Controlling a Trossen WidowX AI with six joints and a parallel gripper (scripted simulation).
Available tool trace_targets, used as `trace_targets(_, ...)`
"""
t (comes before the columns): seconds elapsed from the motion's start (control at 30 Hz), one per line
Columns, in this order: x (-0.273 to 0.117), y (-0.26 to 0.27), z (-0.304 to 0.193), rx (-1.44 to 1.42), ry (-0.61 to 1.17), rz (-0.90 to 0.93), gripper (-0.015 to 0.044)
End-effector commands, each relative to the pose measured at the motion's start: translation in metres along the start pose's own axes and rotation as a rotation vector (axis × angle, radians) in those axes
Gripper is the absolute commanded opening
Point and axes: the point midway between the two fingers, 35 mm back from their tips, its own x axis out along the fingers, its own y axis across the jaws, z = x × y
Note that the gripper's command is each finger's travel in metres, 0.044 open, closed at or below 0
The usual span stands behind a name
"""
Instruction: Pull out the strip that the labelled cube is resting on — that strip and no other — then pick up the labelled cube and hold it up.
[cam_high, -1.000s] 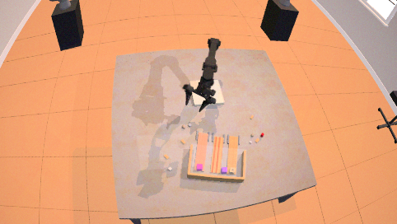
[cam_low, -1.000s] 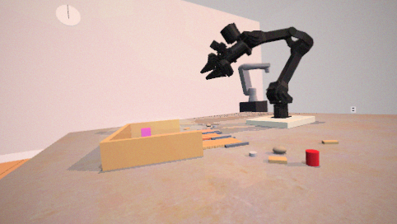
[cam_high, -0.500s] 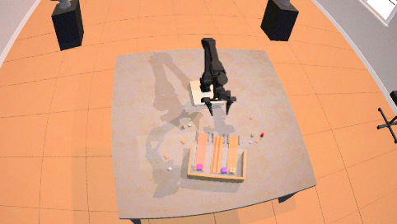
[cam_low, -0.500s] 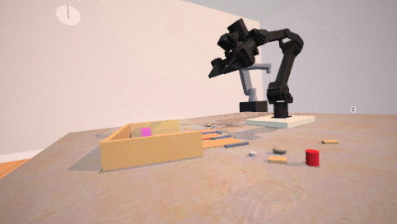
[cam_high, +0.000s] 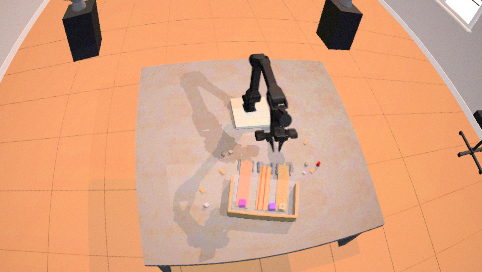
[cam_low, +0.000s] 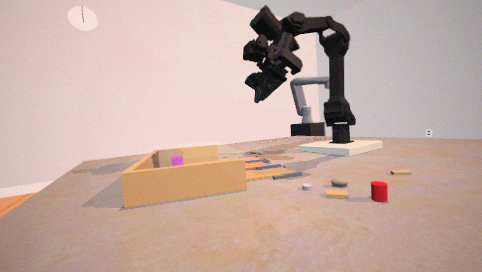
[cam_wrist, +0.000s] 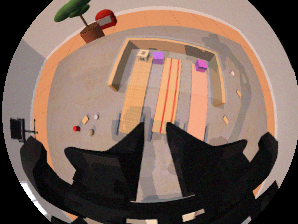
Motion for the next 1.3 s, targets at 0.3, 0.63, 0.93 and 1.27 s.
trace_targets(0.3,0.088,0.062,-0.019,0.14,0.515,-0.134,0.0)
trace_targets(0.63,0.097,0.065,-0.025,0.145,0.539,-0.147,0.0)
trace_targets(0.93,0.11,0.064,-0.032,0.145,0.539,-0.147,0.0)
trace_targets(1.27,0.124,0.063,-0.041,0.145,0.539,-0.147,0.0)
